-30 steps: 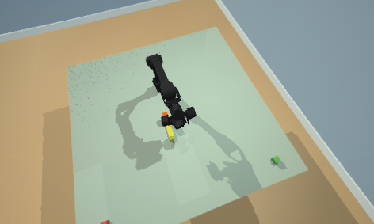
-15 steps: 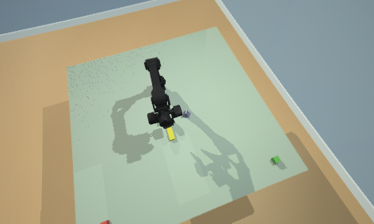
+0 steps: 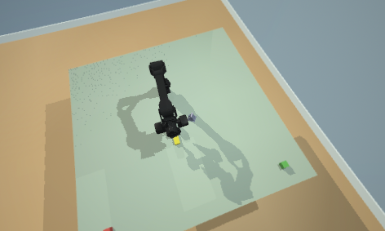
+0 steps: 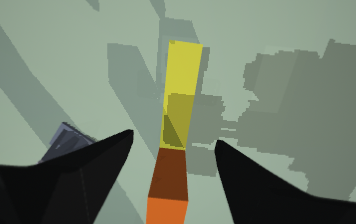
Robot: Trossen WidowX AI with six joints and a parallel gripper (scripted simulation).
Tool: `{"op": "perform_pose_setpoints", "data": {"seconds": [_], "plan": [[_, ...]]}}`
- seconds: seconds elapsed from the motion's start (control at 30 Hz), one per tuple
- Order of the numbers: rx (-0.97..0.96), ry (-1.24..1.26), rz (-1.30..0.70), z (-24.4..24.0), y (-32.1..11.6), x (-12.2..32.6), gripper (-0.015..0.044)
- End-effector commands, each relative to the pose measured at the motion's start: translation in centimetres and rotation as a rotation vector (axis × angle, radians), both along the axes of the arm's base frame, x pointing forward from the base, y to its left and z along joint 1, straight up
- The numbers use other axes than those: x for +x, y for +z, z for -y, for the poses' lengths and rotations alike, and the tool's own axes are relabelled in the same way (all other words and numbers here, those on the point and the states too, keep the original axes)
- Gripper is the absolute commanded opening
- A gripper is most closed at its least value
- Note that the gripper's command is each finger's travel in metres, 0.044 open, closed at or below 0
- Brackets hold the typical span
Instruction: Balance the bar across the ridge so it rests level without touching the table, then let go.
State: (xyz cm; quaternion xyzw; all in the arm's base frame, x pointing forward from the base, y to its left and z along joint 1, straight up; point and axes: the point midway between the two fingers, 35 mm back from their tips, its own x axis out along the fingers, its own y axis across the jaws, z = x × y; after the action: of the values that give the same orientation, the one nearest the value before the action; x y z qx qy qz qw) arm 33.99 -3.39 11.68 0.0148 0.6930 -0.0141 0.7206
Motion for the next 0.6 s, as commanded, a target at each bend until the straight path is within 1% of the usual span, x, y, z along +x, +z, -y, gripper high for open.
{"op": "perform_pose_setpoints", "data": {"seconds": [0.0,0.1,0.57], "plan": [[-0.003,0.003,-0.009,0.0,-2.5,-0.4,0.0315],[-0.003,0.003,-0.01,0.0,-4.1,-0.6,0.0315],[-0.003,0.003,-0.01,0.0,-5.5,-0.6,0.0315]]}}
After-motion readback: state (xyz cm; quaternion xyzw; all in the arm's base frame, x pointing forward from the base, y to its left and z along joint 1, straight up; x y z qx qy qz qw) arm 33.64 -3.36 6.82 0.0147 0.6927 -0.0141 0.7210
